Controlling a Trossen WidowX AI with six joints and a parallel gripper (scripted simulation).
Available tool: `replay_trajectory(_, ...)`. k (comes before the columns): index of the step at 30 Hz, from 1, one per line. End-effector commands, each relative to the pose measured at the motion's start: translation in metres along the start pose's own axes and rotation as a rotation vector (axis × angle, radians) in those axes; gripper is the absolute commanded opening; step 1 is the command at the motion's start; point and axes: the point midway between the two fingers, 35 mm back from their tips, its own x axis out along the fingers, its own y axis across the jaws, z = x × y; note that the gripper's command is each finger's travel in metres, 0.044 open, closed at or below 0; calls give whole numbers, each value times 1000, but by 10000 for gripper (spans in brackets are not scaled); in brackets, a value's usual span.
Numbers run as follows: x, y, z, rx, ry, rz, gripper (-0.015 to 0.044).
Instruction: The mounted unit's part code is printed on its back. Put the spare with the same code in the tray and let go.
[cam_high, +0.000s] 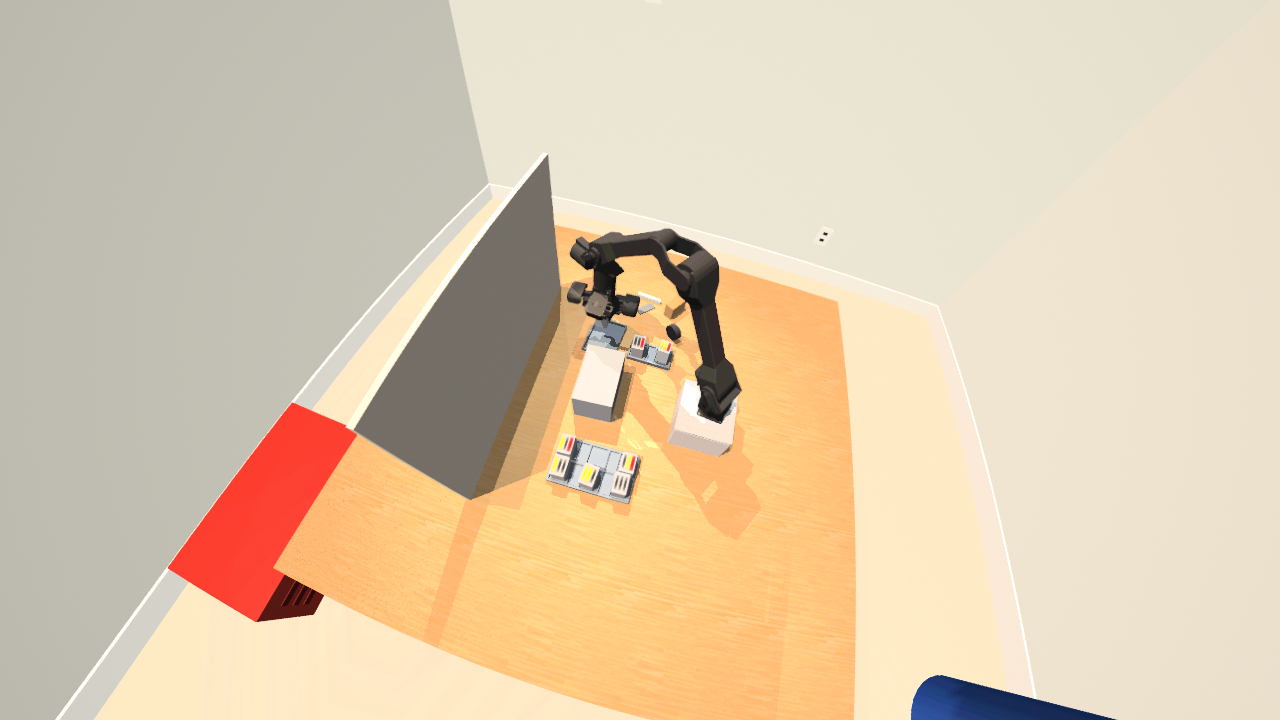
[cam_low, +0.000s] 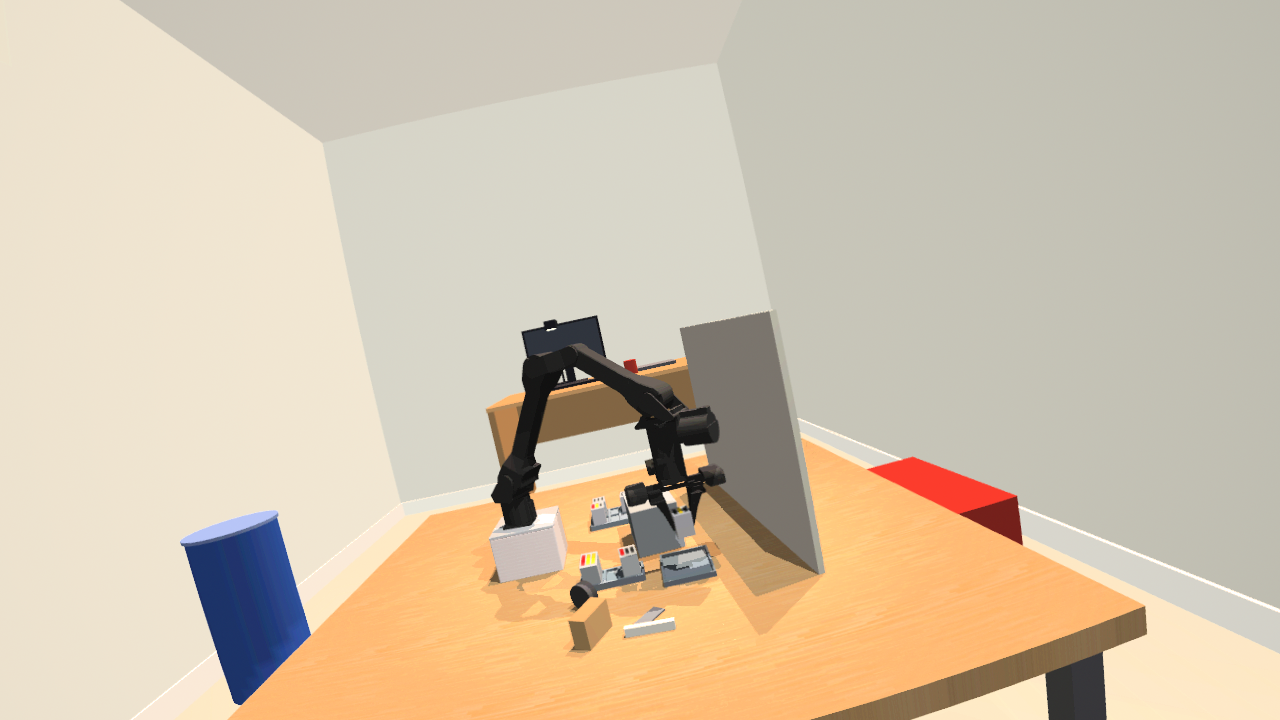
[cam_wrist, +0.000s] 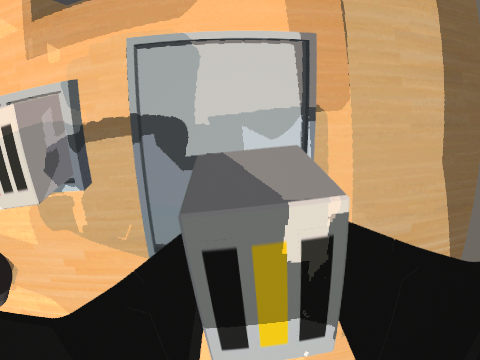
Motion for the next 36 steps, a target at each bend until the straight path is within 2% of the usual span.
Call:
replay_trajectory(1,10,3,3,-5,-12,11,0)
replay_trajectory(36,48,9,6,-5,-12,12,0)
